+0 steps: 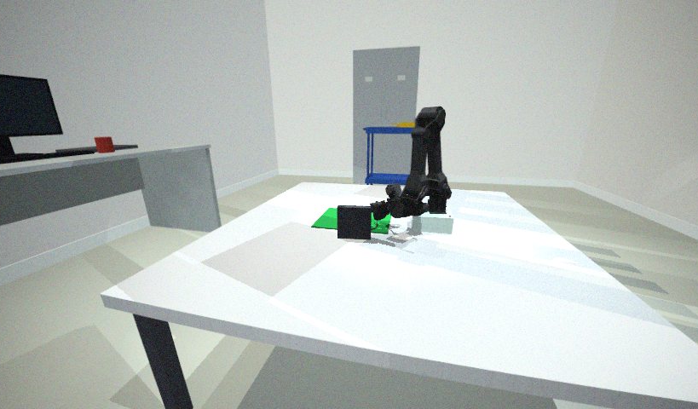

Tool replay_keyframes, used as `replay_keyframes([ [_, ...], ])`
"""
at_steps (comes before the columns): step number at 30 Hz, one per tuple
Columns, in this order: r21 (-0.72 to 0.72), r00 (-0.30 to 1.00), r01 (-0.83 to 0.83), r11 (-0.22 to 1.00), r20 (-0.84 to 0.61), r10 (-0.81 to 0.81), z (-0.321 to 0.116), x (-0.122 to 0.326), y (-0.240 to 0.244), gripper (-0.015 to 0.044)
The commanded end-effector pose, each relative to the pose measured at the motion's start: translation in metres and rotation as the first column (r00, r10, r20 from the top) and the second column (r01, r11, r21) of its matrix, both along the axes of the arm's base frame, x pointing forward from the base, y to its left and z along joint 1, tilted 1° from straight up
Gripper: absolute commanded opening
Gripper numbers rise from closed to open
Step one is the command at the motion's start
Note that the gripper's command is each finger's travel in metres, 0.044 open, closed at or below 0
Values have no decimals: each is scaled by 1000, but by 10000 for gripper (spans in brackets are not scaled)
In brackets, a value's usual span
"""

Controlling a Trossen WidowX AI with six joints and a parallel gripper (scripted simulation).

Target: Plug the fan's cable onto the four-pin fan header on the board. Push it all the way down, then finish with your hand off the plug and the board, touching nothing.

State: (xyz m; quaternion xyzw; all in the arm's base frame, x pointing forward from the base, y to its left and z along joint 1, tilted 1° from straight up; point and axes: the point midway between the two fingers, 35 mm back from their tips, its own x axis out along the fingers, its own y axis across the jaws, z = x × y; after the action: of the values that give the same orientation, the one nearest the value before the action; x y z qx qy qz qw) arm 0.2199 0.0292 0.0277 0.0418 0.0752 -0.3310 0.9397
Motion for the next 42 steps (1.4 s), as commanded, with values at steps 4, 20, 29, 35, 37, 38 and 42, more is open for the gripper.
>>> replay_keyframes([
  [4,-4,1000,0,1000,-4,0,-7,0,-1,0],
  [20,-4,1000,0,1000,-4,0,-20,0,-1,0],
  [29,-4,1000,0,1000,-4,0,-28,0,-1,0],
  [35,-5,1000,0,1000,-5,0,-33,0,-1,0],
  [37,-5,1000,0,1000,-5,0,-35,0,-1,0],
  [38,-5,1000,0,1000,-5,0,-36,1,-1,0],
  [42,-5,1000,0,1000,-5,0,-39,1,-1,0],
])
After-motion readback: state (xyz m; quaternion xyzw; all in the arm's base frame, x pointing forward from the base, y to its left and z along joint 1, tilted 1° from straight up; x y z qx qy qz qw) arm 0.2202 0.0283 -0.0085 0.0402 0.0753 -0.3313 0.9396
